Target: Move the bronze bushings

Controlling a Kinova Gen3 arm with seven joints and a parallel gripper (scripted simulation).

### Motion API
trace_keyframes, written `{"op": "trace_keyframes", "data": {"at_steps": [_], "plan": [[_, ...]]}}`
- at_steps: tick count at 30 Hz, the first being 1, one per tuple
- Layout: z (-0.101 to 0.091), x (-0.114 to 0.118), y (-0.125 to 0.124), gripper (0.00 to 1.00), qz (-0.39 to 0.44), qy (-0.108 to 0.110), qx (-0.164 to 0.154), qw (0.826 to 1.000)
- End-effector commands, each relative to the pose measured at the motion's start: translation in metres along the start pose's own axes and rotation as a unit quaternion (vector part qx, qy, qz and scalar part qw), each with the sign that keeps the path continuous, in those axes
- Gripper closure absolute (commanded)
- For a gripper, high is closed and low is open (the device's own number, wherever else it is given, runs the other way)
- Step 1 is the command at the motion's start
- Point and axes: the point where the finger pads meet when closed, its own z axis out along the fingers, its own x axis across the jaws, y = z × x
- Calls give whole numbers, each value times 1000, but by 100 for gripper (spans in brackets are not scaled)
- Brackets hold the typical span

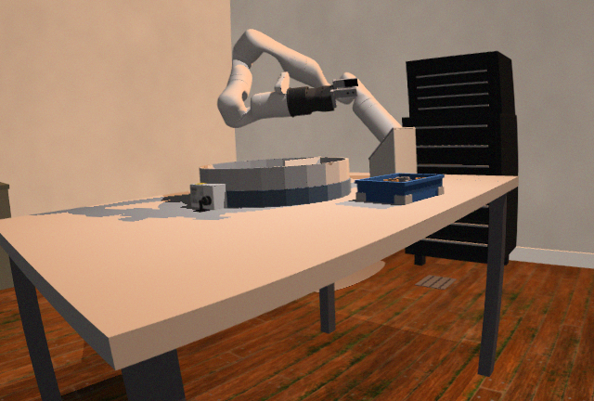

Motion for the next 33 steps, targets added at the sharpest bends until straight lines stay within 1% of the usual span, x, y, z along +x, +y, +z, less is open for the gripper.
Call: {"op": "trace_keyframes", "data": {"at_steps": [1,18,22,24,26,29,32,33], "plan": [[0,-1,-1,0,-1,0,0,1000],[0,-1,-1,0,-1,0,0,1000],[2,-1,1,0,1,0,-7,1000],[4,-3,4,0,4,1,-17,1000],[8,-5,9,0,9,3,-34,999],[15,-11,22,0,19,8,-73,997],[22,-18,40,0,32,19,-128,991],[22,-18,40,0,32,19,-128,991]]}}
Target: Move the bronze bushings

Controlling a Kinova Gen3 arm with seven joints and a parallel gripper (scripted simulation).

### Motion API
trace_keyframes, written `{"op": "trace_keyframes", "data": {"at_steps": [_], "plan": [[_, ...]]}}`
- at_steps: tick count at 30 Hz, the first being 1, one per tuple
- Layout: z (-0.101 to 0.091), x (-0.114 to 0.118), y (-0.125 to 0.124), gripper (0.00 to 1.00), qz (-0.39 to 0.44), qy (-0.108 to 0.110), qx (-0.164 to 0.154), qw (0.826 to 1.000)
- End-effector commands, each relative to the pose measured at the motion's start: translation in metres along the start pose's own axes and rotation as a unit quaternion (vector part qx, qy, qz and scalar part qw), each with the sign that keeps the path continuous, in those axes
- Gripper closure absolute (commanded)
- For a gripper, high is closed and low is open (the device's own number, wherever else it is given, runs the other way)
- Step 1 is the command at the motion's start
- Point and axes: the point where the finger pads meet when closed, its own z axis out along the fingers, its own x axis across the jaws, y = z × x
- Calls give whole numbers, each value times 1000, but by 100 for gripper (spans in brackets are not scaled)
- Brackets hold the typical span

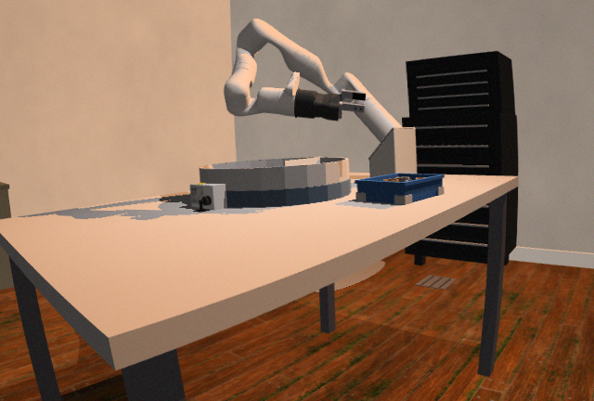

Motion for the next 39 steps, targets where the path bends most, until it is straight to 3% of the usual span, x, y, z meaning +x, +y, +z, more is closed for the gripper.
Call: {"op": "trace_keyframes", "data": {"at_steps": [1,7,12,14,16,18,22,23,25,26,28,29,31,35,38,39], "plan": [[6,-10,-10,0,-10,2,-17,1000],[15,-27,37,0,19,48,-160,986],[-2,-43,78,0,34,113,-285,951],[-2,-43,78,0,34,114,-286,951],[-15,-50,92,0,36,145,-331,932],[-15,-50,92,0,36,145,-331,932],[-46,-62,111,0,32,210,-407,888],[-46,-62,111,0,32,210,-407,888],[-63,-68,117,0,27,241,-437,866],[-63,-68,117,0,27,241,-437,866],[-79,-74,120,0,20,269,-461,845],[-79,-74,120,0,20,269,-461,845],[-93,-79,122,0,13,295,-481,826],[-100,-81,122,0,9,307,-489,817],[-116,-87,121,0,-3,336,-507,794],[-116,-87,121,0,-3,336,-507,794]]}}
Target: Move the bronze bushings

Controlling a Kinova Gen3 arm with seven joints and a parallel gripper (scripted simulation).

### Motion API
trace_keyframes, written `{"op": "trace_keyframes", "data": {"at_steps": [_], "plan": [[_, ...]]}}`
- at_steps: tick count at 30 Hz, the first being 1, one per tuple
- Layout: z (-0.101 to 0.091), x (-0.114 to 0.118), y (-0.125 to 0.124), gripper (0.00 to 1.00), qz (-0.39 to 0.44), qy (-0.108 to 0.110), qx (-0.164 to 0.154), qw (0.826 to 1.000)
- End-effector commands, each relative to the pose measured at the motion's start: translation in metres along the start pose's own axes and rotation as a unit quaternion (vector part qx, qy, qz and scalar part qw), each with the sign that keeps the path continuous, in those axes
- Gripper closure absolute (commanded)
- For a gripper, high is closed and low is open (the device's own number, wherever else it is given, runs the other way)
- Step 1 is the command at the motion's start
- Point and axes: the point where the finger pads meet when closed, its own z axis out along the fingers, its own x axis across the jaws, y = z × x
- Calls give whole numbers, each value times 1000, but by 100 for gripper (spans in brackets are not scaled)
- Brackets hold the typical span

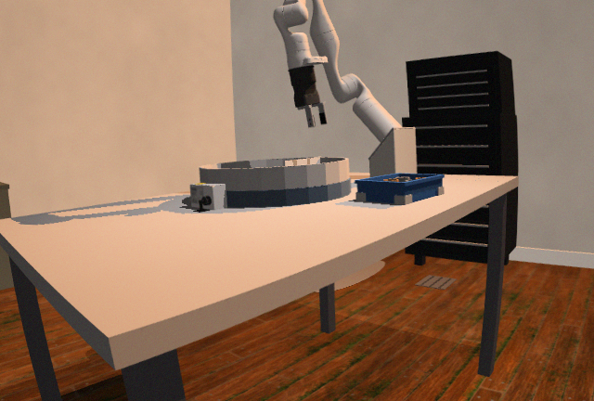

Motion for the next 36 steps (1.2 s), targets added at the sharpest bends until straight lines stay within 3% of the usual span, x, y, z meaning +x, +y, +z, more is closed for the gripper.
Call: {"op": "trace_keyframes", "data": {"at_steps": [1,3,14,15,36], "plan": [[-14,-2,-1,0,-10,28,-4,1000],[-16,-1,2,0,-10,37,-8,999],[-16,-1,2,0,-10,37,-8,999],[-18,0,5,0,-10,45,-12,999],[-23,2,11,0,-11,62,-20,998]]}}
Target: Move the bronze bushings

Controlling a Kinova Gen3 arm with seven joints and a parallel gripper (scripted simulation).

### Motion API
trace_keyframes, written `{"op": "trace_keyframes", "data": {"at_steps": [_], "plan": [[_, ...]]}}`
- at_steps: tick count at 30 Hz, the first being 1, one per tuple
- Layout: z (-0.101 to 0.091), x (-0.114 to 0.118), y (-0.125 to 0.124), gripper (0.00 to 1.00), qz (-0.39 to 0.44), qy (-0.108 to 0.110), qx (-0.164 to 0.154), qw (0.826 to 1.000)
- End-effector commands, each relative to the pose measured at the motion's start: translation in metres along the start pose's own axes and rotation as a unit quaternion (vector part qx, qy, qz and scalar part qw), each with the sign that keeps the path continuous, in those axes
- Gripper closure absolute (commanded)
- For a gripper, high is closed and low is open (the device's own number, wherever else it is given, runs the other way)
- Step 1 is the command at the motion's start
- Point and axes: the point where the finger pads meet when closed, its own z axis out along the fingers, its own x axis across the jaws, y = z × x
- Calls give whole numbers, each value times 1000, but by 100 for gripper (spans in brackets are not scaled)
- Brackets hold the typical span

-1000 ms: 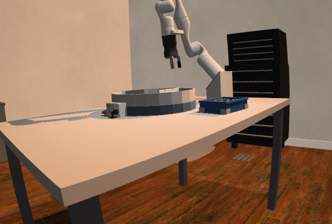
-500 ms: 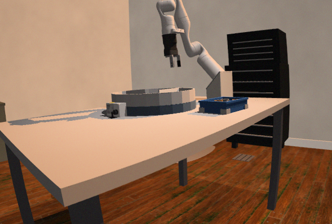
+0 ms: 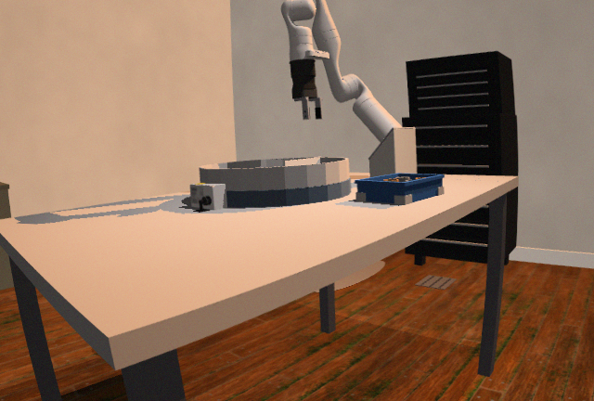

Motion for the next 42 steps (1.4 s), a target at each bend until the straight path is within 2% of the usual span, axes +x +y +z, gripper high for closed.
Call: {"op": "trace_keyframes", "data": {"at_steps": [1,17,32,33,42], "plan": [[-1,0,-1,0,-1,2,1,1000],[-4,1,2,0,-2,12,-3,1000],[-4,1,2,0,-2,12,-3,1000],[-4,1,2,65,-2,12,-3,1000],[-4,1,2,65,-2,12,-3,1000]]}}
